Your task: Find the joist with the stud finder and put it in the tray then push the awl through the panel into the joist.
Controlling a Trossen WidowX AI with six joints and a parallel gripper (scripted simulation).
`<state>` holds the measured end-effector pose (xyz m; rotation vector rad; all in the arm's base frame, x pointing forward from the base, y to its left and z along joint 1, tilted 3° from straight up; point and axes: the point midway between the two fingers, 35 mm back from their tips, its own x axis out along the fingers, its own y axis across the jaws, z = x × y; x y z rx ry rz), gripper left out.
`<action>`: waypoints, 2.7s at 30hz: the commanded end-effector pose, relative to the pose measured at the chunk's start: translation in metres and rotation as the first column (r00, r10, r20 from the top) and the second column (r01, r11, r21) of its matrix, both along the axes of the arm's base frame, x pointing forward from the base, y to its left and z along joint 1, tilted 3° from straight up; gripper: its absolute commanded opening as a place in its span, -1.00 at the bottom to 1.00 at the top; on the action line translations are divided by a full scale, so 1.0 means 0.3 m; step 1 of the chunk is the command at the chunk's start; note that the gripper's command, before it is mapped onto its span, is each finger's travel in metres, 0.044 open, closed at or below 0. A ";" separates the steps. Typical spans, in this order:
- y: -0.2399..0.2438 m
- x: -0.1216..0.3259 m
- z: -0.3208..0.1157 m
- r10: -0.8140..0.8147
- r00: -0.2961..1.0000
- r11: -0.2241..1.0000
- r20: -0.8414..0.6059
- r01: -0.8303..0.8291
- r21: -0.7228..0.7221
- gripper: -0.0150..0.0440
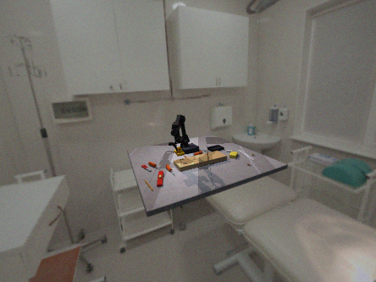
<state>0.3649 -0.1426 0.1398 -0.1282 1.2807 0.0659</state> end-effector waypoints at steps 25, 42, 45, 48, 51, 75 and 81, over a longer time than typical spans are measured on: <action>0.039 0.128 -0.080 0.072 0.997 0.997 0.008 -0.072 -0.009 -0.49; 0.034 0.129 -0.173 0.072 0.997 0.997 0.008 -0.072 -0.009 -0.49; 0.033 0.128 -0.190 0.072 0.997 0.997 0.008 -0.072 -0.009 -0.49; 0.033 0.128 -0.195 0.072 0.997 0.997 0.008 -0.072 -0.009 -0.49; 0.032 0.128 -0.207 0.072 0.997 0.997 0.008 -0.072 -0.009 -0.49; 0.082 0.118 -0.260 0.072 0.997 0.997 0.008 -0.072 -0.007 -0.49; 0.119 0.111 -0.262 0.072 0.997 0.997 0.008 -0.072 -0.006 -0.49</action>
